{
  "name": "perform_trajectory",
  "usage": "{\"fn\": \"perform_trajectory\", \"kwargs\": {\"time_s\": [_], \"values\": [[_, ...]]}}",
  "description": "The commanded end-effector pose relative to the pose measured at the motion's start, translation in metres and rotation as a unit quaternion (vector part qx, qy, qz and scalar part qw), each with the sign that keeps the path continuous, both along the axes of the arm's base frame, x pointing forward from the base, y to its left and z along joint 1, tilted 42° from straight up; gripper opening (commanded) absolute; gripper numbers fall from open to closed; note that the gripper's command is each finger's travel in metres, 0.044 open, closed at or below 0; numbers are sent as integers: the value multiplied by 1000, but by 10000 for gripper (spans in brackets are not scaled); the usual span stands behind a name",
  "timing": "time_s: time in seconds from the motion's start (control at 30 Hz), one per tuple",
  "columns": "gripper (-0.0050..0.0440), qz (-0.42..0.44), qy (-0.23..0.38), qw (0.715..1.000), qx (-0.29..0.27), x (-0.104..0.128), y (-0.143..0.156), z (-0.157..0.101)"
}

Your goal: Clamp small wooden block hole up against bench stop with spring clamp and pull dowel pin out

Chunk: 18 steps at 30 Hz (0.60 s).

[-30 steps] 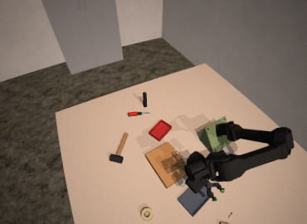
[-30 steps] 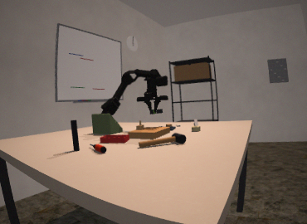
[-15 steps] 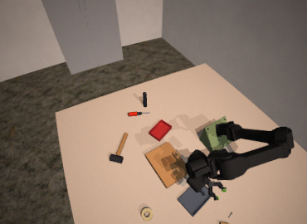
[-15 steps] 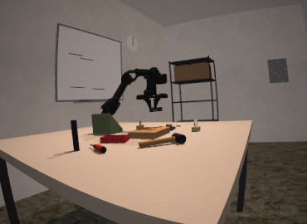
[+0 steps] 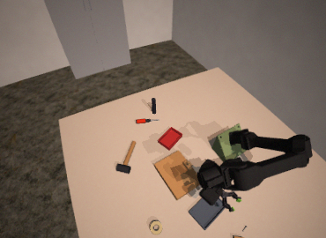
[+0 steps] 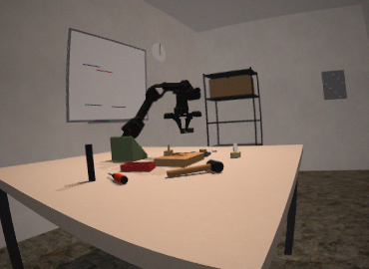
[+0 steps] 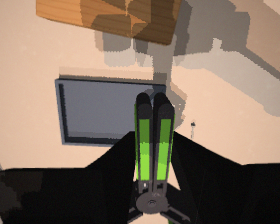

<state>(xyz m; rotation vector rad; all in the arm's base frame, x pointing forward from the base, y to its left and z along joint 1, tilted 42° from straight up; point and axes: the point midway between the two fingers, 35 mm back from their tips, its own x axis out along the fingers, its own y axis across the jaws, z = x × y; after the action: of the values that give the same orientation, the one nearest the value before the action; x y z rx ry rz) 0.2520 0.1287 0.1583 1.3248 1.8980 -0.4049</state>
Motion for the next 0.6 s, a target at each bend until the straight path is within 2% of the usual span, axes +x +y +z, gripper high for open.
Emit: {"fn": "perform_trajectory", "kwargs": {"time_s": [0.0, 0.57], "values": [[0, 13, -14, 1000, 4, 0, 0, 1], [0, 62, -57, 996, 15, 1, -1, 0]]}}
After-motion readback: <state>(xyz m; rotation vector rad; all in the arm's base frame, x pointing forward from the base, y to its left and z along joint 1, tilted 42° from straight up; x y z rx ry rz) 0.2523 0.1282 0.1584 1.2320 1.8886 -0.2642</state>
